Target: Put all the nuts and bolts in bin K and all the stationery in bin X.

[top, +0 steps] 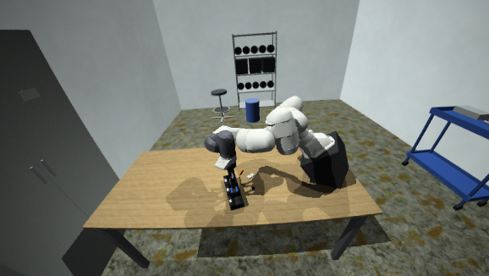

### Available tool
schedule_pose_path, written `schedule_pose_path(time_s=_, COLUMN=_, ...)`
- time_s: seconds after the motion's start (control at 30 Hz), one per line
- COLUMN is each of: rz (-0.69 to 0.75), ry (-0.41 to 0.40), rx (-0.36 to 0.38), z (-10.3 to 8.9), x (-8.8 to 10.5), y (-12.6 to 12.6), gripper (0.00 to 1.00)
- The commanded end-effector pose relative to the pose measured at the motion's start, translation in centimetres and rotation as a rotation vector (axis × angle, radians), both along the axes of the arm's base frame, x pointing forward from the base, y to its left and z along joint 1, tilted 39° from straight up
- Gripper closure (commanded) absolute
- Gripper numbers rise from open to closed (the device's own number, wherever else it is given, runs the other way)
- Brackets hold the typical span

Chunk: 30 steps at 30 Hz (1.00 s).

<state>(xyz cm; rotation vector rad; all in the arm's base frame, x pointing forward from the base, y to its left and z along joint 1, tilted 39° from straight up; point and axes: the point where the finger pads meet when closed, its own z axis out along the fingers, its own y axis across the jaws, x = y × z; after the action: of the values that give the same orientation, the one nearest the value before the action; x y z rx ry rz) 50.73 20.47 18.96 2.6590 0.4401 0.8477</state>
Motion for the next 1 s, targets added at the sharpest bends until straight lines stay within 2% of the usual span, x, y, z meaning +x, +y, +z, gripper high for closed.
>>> schedule_pose_path(time_s=0.0, rz=0.0, ry=0.003, rx=0.002, z=0.4, x=-0.4, y=0.2, gripper=0.72)
schedule_pose_path(time_s=0.53, rz=0.0, ry=0.003, rx=0.002, z=1.8, x=-1.5, y=0.5, gripper=0.72)
schedule_pose_path(time_s=0.6, rz=0.0, ry=0.003, rx=0.002, z=2.5, x=-2.1, y=0.7, gripper=0.72)
schedule_pose_path(time_s=0.97, rz=0.0, ry=0.003, rx=0.002, z=2.6, x=-2.1, y=0.7, gripper=0.72)
